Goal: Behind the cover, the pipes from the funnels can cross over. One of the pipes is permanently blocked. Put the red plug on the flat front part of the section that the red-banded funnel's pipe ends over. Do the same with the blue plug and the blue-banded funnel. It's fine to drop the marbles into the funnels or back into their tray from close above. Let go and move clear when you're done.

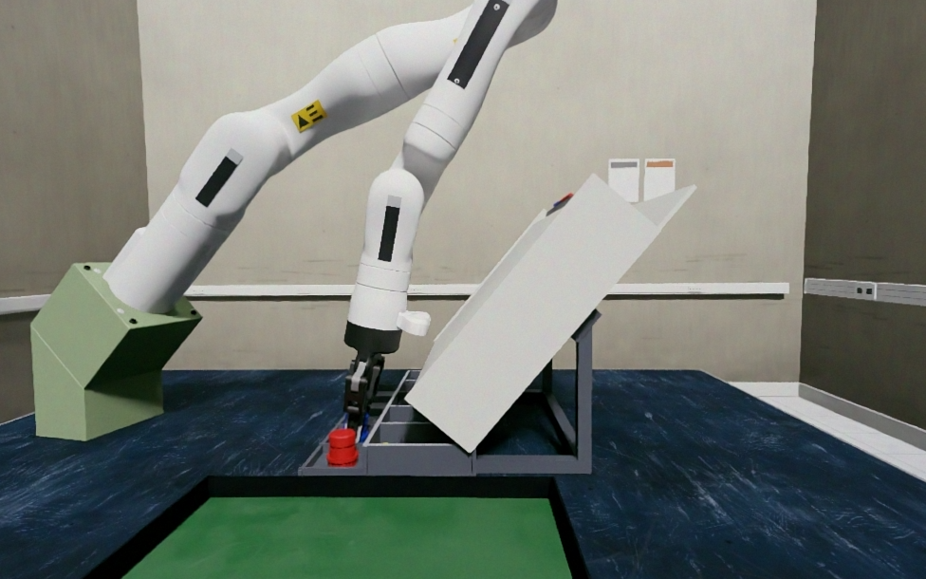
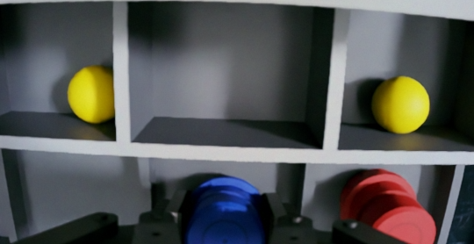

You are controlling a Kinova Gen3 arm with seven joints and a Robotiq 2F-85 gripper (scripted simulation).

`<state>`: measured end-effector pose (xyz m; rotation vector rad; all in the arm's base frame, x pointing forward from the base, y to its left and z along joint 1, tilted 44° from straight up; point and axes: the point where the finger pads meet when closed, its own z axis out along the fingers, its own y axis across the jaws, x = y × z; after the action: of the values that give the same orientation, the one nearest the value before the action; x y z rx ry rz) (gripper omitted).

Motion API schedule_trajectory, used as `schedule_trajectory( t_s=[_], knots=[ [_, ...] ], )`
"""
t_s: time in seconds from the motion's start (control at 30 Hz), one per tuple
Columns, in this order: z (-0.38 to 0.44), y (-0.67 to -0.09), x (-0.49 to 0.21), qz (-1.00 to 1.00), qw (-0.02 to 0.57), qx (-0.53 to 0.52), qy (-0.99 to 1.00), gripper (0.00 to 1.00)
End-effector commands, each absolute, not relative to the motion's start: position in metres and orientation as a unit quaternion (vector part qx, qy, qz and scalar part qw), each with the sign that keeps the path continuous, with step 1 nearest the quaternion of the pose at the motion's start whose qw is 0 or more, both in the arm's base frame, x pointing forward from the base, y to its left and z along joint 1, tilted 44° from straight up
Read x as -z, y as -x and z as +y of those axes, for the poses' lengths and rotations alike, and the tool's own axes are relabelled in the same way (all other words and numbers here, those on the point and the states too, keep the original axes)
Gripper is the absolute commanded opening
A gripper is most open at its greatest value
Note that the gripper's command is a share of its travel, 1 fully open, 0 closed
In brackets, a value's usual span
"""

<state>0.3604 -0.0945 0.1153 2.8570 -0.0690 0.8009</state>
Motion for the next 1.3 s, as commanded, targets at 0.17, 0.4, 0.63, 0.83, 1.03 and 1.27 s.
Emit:
schedule_trajectory(
  t_s=[0.17, 0.4, 0.63, 0.83, 1.03, 1.27],
  knots=[
    [-0.0944, -0.3603, -0.1156, -0.023, 0.087, -0.269, -0.959, 0.42],
    [-0.0944, -0.3603, -0.1156, -0.023, 0.087, -0.269, -0.959, 0.42],
    [-0.0944, -0.3603, -0.1156, -0.023, 0.087, -0.269, -0.959, 0.42],
    [-0.0944, -0.3603, -0.1156, -0.023, 0.087, -0.269, -0.959, 0.42],
    [-0.0944, -0.3603, -0.1156, -0.023, 0.087, -0.269, -0.959, 0.42],
    [-0.0944, -0.3603, -0.1157, -0.023, 0.087, -0.269, -0.959, 0.65]
  ],
)
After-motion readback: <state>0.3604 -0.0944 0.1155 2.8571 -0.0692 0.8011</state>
